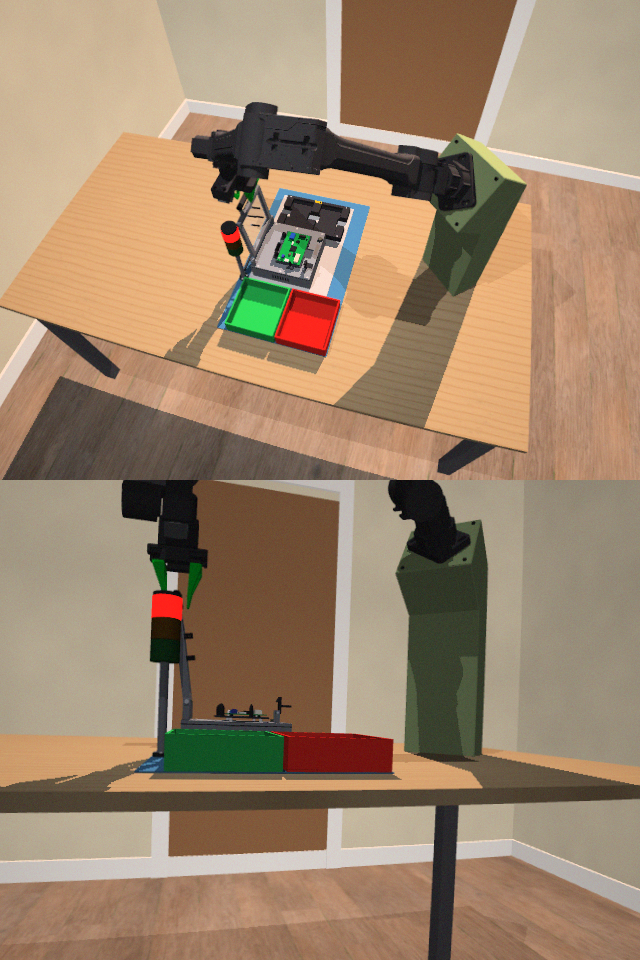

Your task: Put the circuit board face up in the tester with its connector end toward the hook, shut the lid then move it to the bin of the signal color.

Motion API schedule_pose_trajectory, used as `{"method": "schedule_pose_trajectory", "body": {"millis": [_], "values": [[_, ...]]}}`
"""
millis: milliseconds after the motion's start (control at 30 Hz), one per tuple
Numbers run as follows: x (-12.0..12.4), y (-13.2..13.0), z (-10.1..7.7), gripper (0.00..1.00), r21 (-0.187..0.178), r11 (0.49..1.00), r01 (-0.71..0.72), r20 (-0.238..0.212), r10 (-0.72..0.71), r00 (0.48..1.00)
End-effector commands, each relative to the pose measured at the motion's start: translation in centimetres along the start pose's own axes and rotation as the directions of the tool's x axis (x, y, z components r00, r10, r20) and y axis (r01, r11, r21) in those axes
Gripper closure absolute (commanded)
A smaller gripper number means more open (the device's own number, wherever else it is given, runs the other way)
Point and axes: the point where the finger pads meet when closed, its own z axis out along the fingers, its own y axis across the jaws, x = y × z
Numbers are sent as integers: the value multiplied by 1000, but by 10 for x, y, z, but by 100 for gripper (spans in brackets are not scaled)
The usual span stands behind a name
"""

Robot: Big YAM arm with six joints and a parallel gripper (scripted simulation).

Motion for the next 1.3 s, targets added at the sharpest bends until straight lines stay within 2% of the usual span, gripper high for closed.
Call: {"method": "schedule_pose_trajectory", "body": {"millis": [0, 67, 100, 167, 1133, 1200, 1267], "values": [[-6, -19, 3, 52, 20, 1000, 17, 7, -17, 1000], [4, -22, -4, 52, 33, 999, 9, -6, -9, 1000], [7, -12, -1, 52, 18, 1000, -4, -7, 4, 1000], [7, -7, 1, 52, 10, 1000, -8, -5, 8, 1000], [5, -12, -2, 52, 18, 1000, 0, -5, 0, 1000], [5, -13, -7, 52, 21, 1000, 0, -8, 0, 1000], [0, -18, -20, 52, 38, 999, 19, -10, -18, 1000]]}}
